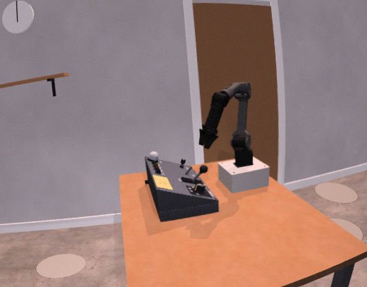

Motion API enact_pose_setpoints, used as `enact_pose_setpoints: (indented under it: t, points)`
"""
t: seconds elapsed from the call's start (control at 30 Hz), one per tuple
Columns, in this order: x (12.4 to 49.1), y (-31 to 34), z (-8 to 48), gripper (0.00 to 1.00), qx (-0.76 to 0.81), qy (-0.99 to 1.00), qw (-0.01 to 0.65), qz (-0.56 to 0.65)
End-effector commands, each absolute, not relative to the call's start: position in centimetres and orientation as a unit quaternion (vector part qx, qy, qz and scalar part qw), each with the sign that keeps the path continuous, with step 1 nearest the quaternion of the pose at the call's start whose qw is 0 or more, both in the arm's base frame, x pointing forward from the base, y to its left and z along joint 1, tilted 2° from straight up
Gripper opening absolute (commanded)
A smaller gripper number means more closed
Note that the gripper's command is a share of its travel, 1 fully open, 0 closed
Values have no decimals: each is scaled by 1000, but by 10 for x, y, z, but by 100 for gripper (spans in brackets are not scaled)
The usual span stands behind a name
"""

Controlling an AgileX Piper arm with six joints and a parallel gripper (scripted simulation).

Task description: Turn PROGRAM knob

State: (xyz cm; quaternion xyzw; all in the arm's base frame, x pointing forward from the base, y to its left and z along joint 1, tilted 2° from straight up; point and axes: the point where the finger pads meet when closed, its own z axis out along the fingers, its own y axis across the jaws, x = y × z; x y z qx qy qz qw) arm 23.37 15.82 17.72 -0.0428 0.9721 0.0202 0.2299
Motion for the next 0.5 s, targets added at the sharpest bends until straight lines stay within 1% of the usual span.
enact_pose_setpoints:
  t: [0.0,0.13,0.33,0.37,0.47]
  points:
    - [232,184,165,100,-37,976,213,14]
    - [226,216,149,100,-29,980,195,3]
    - [224,222,145,100,-27,981,193,1]
    - [224,222,145,94,-27,981,193,1]
    - [224,222,145,94,-27,981,193,1]
